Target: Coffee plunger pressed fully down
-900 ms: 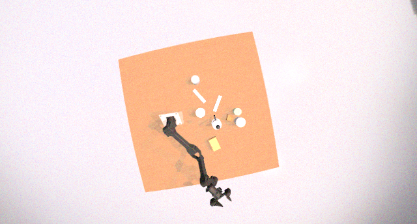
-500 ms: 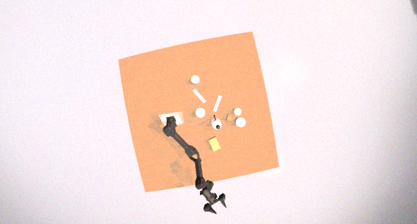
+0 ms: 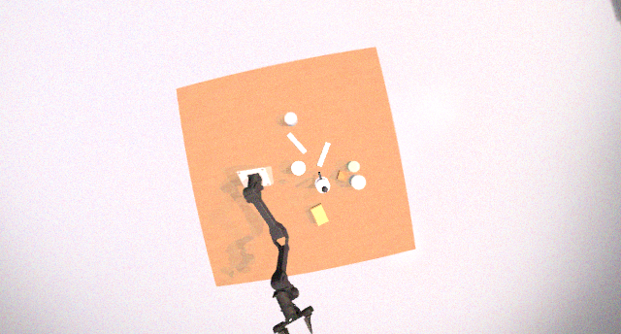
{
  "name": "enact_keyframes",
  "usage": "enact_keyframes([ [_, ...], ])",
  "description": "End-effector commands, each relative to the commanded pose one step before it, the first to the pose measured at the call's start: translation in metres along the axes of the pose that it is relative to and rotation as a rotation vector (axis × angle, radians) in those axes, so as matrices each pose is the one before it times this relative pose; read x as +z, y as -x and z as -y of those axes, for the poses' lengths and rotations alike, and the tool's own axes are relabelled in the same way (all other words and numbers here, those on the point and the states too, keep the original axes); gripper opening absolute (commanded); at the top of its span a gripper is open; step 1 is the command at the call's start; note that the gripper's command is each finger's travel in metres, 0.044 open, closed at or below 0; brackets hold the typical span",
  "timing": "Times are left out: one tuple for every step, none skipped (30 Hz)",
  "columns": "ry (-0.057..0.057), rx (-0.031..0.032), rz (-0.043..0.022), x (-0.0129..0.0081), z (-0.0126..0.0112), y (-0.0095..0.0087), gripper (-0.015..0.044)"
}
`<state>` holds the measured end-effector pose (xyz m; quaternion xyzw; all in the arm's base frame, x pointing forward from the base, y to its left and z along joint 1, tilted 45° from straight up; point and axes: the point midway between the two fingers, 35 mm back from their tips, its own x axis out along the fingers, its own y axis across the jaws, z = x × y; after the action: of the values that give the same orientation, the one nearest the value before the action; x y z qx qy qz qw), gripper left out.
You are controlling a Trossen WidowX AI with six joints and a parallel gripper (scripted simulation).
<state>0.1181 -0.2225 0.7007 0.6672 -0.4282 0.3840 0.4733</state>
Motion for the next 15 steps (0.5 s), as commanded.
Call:
enact_keyframes([
  [0.0411,-0.00582,-0.0915,-0.03771,-0.0108,0.00602,0.044],
  [0.0223,-0.00006,-0.01681,-0.00752,-0.00252,0.001,0.044],
  [0.0104,-0.00284,-0.01837,-0.00782,-0.00187,0.00085,0.044],
  [0.0184,-0.00396,-0.02362,-0.01062,-0.00274,0.00108,0.044],
  [0.0162,0.01025,-0.0156,-0.00751,-0.00303,0.00047,0.044],
  [0.0104,-0.0027,-0.0128,-0.00586,-0.0014,0.00043,0.044],
  [0.0156,-0.00424,-0.01892,-0.00871,-0.00197,0.00062,0.044],
  [0.0213,-0.00603,-0.02471,-0.01142,-0.00247,0.0008,0.044],
  [0.024,-0.00786,-0.02755,-0.01268,-0.00217,0.00108,0.044],
  [0.0291,-0.00958,-0.0328,-0.01535,-0.00268,0.00085,0.044],
  [0.0327,-0.01171,-0.03663,-0.01716,-0.00259,0.00078,0.044],
  [0.0347,-0.01359,-0.03794,-0.01793,-0.00229,0.00063,0.044],
  [0.0227,-0.00804,-0.02779,-0.01441,-0.00249,0.00037,0.044],
  [0.0317,-0.01428,-0.03227,-0.0156,-0.00119,0.00024,0.044],
  [0.0358,-0.01682,-0.03596,-0.01738,-0.00098,0.00001,0.044],
])
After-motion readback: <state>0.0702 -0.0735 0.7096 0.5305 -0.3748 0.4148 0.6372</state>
